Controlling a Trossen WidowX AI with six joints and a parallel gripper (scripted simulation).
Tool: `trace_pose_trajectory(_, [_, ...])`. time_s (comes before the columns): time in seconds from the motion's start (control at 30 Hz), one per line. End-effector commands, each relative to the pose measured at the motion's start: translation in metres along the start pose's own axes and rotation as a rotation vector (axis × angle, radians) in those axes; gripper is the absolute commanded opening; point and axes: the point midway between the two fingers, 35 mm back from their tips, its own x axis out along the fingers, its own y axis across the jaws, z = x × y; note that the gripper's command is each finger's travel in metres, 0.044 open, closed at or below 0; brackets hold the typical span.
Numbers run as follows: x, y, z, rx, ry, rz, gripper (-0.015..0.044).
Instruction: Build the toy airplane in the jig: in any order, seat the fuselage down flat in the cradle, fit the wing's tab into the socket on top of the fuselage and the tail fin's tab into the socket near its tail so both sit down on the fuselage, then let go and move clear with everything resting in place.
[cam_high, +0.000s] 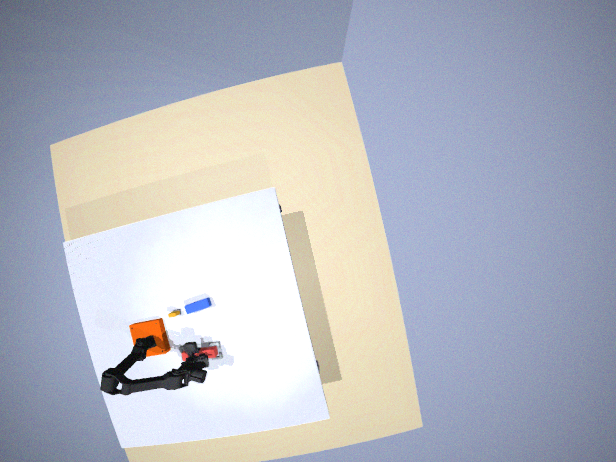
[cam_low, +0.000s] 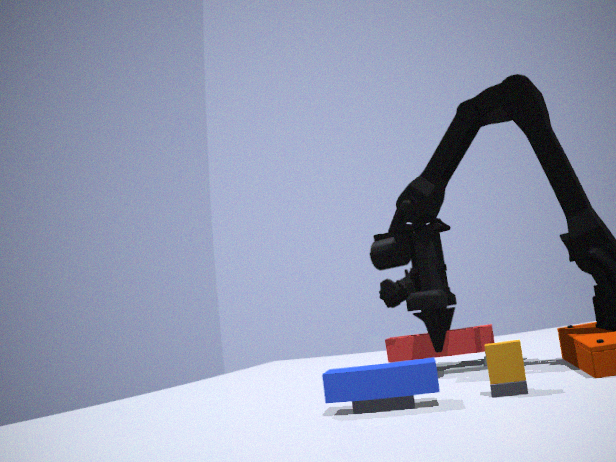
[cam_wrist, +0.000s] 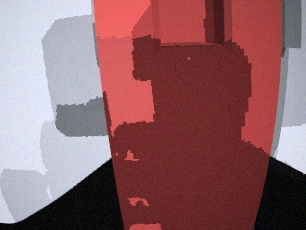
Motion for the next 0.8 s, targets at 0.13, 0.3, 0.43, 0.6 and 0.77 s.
trace_pose_trajectory(0.13, [0.0063, 0.0001, -0.0017, 0.001, 0.010, 0.001, 0.0195])
trace_pose_trajectory(0.3, [0.0039, 0.0003, -0.0011, 0.000, 0.005, 0.002, 0.0168])
trace_pose_trajectory(0.43, [0.0039, 0.0003, -0.0011, 0.000, 0.005, 0.002, 0.0083])
trace_pose_trajectory(0.6, [0.0039, 0.0003, -0.0011, 0.000, 0.005, 0.002, 0.0109])
trace_pose_trajectory(0.77, [0.0039, 0.0003, -0.0011, 0.000, 0.005, 0.002, 0.0240])
